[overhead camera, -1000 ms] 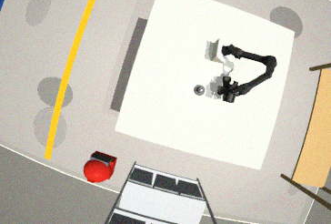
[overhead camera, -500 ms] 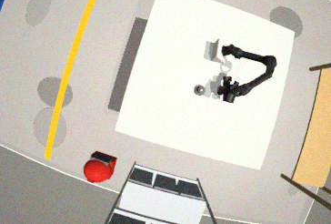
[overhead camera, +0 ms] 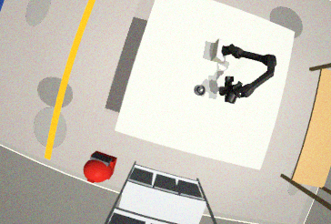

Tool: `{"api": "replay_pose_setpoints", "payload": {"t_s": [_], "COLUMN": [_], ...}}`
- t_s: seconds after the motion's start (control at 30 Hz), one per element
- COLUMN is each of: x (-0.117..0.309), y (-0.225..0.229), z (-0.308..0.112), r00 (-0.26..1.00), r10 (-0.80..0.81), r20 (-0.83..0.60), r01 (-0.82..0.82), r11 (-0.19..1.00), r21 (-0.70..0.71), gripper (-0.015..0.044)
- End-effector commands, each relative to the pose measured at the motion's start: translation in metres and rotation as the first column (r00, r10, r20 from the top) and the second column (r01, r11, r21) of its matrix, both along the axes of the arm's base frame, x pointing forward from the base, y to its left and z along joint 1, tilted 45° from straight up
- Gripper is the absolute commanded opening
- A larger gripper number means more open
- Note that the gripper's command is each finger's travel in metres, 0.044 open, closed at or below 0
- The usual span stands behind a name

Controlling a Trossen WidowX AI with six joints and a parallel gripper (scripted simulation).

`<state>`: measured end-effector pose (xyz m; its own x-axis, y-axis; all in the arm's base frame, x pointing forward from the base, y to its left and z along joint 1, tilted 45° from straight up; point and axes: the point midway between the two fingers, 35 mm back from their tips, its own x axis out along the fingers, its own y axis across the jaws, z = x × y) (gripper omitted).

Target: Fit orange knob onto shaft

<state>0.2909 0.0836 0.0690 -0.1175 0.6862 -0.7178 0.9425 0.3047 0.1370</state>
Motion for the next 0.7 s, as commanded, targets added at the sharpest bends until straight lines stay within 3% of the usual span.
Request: {"api": "replay_pose_setpoints", "payload": {"t_s": [0.0, 0.67], "x": [0.005, 0.012], "y": [-0.011, -0.056], "z": [0.01, 0.055], "r00": [1.0, 1.0], "r10": [-0.003, -0.003], "r20": [0.01, -0.003], "r01": [0.003, 0.003], "r11": [1.0, 1.0], "r21": [-0.004, 0.006], "gripper": [0.0, 0.0]}}
